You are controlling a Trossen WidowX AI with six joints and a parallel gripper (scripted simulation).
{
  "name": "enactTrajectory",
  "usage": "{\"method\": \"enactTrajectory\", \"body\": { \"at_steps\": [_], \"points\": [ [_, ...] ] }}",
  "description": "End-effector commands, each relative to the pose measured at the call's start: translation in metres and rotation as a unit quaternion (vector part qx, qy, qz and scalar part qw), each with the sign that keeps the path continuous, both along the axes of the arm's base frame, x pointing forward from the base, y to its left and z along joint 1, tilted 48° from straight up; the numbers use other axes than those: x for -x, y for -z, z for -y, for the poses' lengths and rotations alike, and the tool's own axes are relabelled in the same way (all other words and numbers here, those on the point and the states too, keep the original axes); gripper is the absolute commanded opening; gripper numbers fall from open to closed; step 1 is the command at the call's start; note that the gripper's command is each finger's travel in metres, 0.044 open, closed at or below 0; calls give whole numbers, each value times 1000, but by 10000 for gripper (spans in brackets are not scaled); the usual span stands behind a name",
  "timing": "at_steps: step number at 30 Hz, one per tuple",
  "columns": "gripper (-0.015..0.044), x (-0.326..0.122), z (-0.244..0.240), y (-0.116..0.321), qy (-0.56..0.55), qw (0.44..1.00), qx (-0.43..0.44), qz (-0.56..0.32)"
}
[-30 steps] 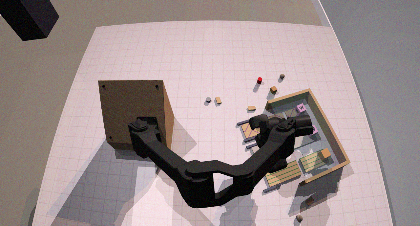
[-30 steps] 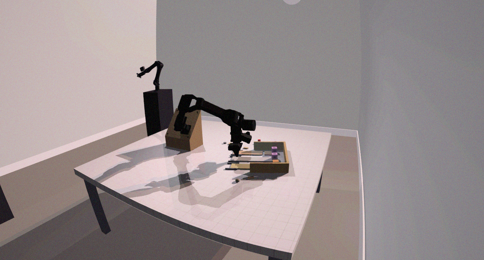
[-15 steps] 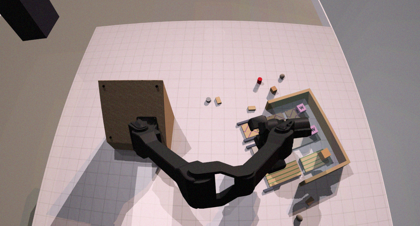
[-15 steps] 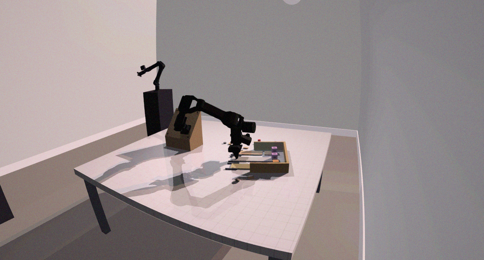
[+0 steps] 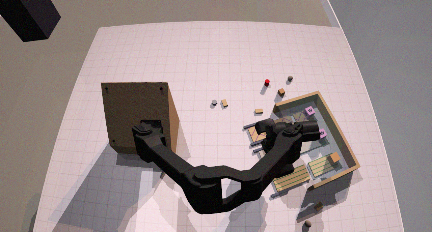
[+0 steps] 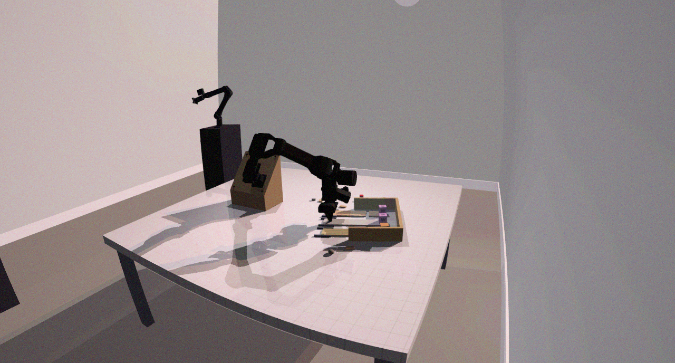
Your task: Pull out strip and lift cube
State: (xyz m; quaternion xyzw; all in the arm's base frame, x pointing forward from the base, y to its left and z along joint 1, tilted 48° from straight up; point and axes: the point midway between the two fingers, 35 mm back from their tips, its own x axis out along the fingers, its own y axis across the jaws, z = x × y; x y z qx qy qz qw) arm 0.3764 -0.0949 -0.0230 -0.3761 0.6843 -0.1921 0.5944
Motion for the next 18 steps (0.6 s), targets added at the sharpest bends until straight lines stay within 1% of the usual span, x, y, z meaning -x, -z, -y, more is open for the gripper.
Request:
{"method": "enactTrajectory", "body": {
  "at_steps": [1,18],
  "points": [
    [0,0,1,0,-1,1000,3,-2],
    [0,0,2,1,-1,1000,3,-2]
  ]
}}
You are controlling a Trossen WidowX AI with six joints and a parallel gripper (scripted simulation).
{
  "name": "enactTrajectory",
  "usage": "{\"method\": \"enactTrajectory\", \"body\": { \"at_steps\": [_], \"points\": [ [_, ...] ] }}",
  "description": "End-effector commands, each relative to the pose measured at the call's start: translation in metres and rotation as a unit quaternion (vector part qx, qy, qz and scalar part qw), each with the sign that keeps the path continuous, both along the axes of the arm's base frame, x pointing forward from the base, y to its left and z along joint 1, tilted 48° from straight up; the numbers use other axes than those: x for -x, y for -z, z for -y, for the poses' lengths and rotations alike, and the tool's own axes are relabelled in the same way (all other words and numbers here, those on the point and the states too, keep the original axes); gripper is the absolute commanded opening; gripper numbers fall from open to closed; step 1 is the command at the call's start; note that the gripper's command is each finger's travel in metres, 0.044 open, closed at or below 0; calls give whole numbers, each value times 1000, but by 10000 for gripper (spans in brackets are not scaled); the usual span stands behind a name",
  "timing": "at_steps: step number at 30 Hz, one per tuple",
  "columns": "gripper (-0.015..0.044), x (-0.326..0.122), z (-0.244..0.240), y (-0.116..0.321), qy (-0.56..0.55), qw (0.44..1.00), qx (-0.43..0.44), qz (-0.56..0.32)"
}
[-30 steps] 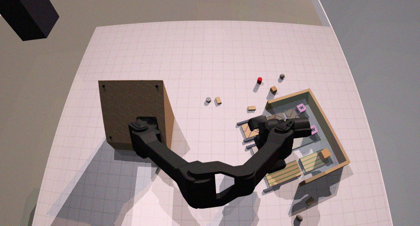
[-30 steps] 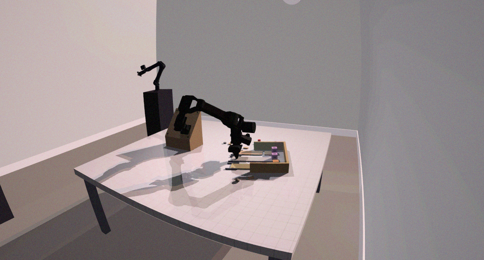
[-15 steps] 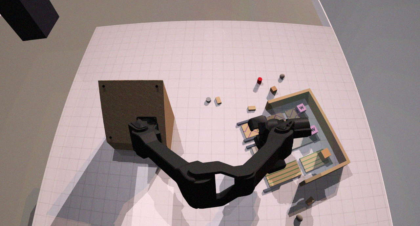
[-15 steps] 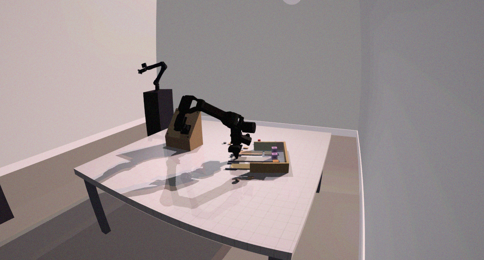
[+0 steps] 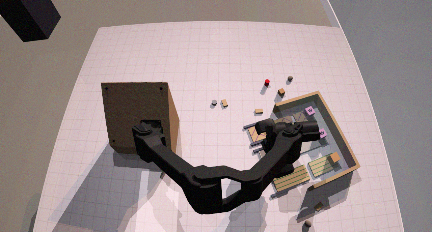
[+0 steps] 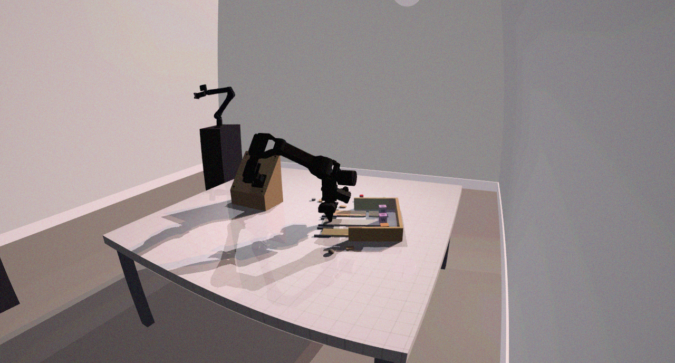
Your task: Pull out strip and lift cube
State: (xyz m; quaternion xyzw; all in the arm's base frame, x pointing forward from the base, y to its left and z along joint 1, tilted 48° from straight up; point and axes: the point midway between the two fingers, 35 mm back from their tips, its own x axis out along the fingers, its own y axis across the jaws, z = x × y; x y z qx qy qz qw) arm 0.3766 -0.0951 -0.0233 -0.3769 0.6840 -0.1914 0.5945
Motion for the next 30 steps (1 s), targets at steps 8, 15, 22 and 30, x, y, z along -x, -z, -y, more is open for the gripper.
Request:
{"method": "enactTrajectory", "body": {
  "at_steps": [8,15,22,30],
  "points": [
    [0,0,3,2,0,1000,3,-2],
    [0,-1,3,2,0,1000,3,-2],
    [0,-1,4,2,0,1000,3,-2],
    [0,-2,4,3,0,1000,3,-2]
  ]
}}
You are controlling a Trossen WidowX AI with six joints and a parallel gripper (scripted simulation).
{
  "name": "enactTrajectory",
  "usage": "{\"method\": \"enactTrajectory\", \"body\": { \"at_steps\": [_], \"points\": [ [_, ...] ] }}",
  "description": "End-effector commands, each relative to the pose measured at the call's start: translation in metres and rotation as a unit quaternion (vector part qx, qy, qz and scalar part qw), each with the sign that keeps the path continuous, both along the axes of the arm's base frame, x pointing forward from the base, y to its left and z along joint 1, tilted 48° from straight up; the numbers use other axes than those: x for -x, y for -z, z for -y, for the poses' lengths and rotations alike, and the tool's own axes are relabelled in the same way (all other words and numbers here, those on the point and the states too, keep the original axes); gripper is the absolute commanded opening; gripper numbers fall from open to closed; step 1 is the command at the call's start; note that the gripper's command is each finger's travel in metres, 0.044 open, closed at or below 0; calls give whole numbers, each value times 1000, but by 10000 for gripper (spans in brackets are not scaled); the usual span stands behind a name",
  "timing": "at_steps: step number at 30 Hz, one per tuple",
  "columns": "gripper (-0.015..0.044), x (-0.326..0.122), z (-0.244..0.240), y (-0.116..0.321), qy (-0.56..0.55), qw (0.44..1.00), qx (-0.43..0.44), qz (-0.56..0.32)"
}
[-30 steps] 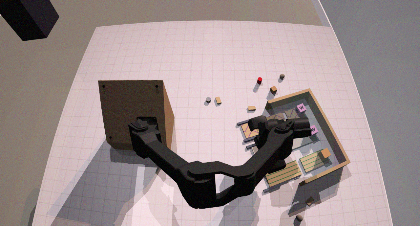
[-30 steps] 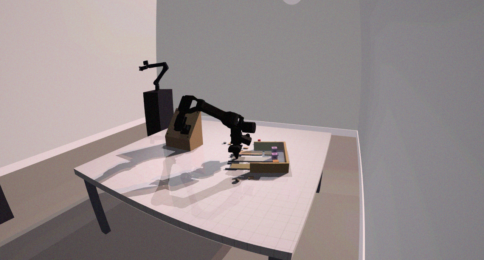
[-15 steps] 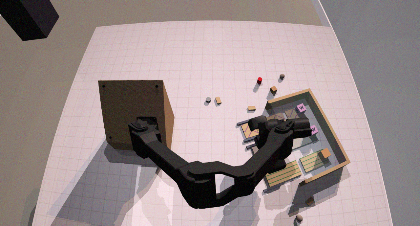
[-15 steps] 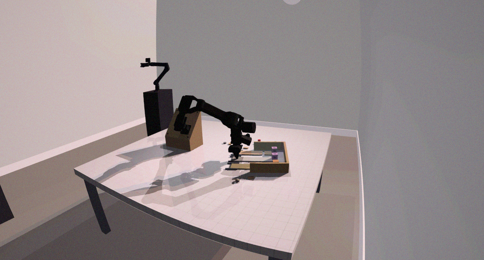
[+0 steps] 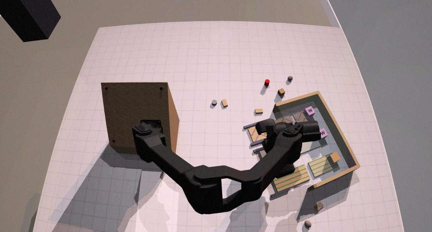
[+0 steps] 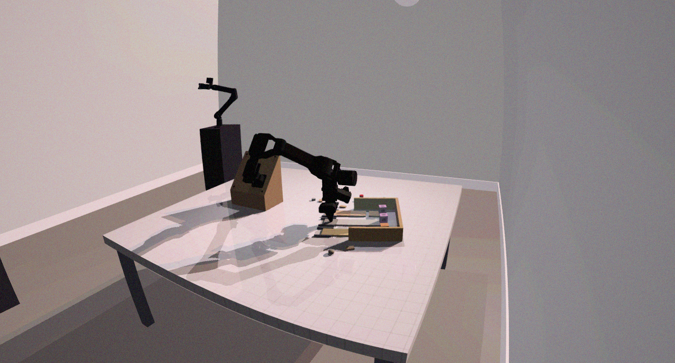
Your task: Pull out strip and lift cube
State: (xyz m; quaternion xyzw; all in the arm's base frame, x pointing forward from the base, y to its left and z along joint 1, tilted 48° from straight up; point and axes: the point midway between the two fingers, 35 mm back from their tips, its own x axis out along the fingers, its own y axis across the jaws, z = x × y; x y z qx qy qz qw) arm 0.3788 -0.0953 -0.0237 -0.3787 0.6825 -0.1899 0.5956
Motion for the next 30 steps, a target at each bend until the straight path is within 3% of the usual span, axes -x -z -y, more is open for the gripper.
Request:
{"method": "enactTrajectory", "body": {
  "at_steps": [1,30],
  "points": [
    [0,0,4,3,3,1000,3,-2],
    [0,42,13,-6,3,1000,3,-3]
  ]
}}
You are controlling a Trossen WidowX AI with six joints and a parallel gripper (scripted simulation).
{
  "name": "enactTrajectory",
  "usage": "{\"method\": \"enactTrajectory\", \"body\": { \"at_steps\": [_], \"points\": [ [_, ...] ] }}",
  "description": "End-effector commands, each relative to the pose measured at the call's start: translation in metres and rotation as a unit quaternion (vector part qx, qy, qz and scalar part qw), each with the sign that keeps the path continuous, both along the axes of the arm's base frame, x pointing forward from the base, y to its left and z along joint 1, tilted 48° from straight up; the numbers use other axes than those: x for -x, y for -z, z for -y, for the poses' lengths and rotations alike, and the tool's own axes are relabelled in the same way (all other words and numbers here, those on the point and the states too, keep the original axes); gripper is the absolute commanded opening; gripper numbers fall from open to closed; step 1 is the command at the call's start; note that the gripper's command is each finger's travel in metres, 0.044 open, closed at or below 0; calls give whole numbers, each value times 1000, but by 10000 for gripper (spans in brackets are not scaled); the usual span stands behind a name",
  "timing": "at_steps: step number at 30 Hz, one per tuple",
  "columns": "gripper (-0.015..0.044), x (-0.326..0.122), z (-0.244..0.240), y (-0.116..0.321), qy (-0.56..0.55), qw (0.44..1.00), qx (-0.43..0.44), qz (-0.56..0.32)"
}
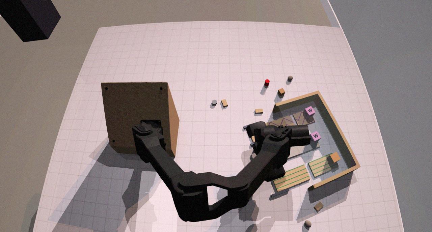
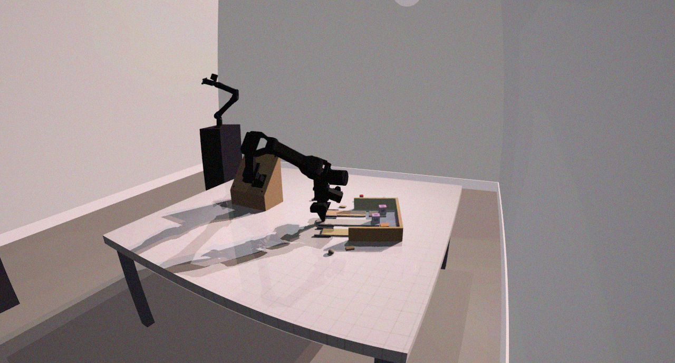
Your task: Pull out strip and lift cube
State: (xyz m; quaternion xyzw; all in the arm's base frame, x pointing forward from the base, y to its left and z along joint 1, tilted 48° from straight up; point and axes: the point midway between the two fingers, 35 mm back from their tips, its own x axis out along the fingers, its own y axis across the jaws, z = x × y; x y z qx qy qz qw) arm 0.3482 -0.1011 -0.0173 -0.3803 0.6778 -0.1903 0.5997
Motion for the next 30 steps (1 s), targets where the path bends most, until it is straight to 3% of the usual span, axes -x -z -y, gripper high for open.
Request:
{"method": "enactTrajectory", "body": {
  "at_steps": [1,30],
  "points": [
    [0,12,7,0,6,1000,2,-9],
    [0,54,16,-10,6,1000,3,-10]
  ]
}}
